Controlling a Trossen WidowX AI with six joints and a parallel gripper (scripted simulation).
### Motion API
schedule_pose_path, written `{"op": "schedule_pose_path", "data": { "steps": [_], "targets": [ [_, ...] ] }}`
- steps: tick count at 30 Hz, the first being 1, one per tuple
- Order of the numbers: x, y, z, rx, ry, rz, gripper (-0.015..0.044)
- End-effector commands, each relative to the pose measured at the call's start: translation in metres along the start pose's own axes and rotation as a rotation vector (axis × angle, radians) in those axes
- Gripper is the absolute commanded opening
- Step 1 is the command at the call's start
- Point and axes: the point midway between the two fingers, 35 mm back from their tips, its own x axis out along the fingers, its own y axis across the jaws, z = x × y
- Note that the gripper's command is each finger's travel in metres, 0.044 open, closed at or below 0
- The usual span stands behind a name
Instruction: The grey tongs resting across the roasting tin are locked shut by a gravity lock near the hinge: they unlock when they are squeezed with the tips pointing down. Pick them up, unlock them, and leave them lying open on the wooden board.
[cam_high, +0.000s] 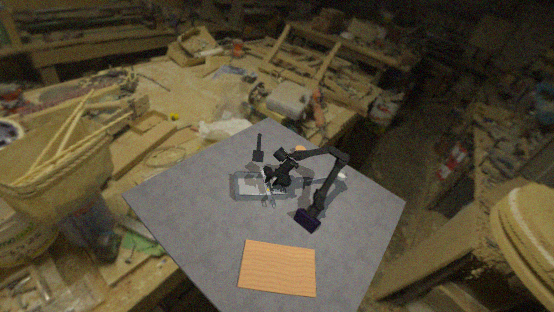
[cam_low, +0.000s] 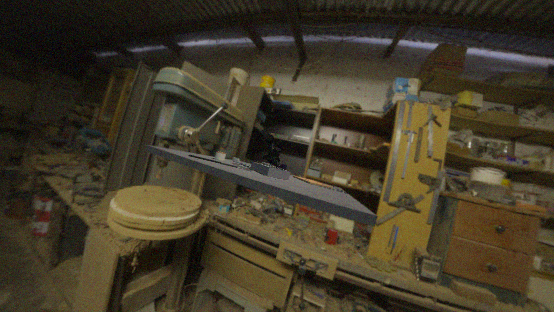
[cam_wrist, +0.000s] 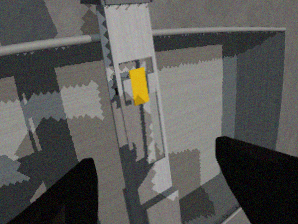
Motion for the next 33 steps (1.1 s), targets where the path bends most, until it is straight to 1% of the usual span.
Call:
{"op": "schedule_pose_path", "data": {
  "steps": [1,33],
  "targets": [
    [0.008,0.0,0.001,-0.005,-0.001,0.003,0.026],
    [0.059,0.003,0.002,-0.005,0.001,0.003,0.026]
  ]
}}
